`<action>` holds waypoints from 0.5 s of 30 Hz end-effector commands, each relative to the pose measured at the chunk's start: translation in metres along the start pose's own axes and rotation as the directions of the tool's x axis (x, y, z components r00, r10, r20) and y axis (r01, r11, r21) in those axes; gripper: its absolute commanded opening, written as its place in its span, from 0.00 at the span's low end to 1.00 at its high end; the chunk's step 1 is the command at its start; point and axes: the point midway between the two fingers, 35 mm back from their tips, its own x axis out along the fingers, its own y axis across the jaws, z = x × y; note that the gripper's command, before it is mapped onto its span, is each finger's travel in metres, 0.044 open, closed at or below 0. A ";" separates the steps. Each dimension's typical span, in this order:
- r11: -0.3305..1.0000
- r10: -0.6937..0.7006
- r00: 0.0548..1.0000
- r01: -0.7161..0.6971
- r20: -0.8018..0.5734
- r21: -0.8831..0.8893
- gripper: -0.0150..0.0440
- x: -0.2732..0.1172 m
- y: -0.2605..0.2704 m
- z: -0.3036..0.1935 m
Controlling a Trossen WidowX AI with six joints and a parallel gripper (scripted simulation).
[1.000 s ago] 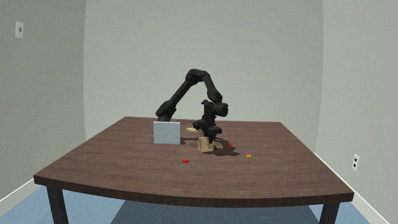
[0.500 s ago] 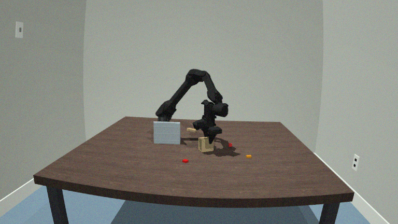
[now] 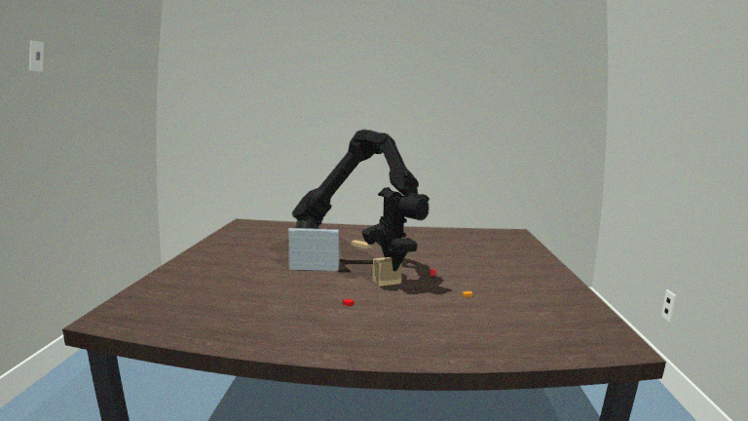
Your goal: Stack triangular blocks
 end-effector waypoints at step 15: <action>1.000 -0.003 1.000 0.003 -0.003 0.001 0.25 0.002 -0.001 0.001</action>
